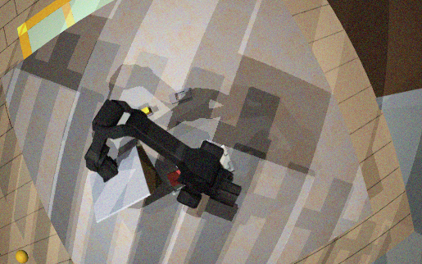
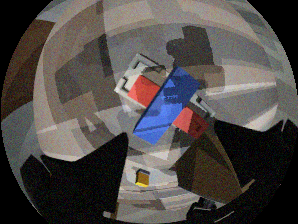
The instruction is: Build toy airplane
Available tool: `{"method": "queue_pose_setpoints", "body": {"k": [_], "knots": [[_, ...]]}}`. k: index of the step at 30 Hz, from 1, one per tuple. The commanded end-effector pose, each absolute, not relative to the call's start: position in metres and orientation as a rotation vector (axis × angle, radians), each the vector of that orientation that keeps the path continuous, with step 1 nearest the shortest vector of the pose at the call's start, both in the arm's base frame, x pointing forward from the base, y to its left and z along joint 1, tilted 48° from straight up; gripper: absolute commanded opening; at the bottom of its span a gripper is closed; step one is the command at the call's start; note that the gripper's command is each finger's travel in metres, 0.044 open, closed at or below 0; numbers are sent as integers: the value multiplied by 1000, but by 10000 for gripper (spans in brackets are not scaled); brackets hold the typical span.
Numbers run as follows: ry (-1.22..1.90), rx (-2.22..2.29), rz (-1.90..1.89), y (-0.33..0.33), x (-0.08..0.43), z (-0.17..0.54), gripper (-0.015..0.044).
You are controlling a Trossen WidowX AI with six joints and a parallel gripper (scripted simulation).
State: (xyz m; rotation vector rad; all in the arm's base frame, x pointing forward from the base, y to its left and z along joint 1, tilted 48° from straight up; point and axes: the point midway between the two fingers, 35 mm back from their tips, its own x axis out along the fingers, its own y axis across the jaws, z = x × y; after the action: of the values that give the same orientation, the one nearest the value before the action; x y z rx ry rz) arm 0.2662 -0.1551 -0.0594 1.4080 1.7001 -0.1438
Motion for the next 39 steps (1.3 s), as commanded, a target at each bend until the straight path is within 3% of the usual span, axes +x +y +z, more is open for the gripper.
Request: {"method": "queue_pose_setpoints", "body": {"k": [1, 24, 39], "knots": [[1482, 756, 522, -156, 268, -60, 440], [1476, 743, 533, -155, 268, -58, 440], [1480, 745, 524, -30, 242, 90, 440]]}}
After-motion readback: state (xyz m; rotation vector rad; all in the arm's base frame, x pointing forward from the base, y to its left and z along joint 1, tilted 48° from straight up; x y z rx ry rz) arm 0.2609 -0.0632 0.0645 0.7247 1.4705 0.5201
